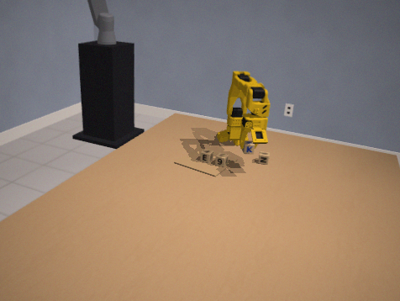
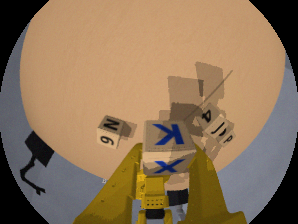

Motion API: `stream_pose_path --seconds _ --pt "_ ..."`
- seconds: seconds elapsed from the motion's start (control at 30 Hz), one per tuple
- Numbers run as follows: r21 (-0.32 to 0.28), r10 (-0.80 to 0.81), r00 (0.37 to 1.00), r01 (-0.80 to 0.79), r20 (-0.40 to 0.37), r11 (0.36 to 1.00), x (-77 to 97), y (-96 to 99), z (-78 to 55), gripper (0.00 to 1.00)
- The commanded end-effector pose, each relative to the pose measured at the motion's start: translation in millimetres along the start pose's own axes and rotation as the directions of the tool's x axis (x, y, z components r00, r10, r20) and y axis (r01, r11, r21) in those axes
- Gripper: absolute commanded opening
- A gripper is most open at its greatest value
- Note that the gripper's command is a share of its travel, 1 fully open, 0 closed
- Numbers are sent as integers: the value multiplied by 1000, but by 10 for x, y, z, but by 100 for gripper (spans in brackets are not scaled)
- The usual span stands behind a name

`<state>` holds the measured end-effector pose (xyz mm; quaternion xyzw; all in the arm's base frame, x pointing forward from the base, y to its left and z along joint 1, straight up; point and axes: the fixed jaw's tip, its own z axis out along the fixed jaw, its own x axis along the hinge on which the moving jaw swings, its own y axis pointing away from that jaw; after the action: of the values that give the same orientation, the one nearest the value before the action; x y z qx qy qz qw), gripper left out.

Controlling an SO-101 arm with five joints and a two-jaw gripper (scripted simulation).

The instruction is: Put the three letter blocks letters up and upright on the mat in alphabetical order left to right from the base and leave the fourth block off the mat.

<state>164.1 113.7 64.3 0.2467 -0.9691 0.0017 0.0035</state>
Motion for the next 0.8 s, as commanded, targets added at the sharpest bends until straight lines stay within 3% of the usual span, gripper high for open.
stream_pose_path --seconds 0.0,0.27,0.77 --pt "-1 -39 996 39 74 999 -72 -76 -121 0" --pt "10 -116 991 115 73 993 -67 -221 -116 0" --pt "41 -359 931 357 61 933 20 -690 -100 0"
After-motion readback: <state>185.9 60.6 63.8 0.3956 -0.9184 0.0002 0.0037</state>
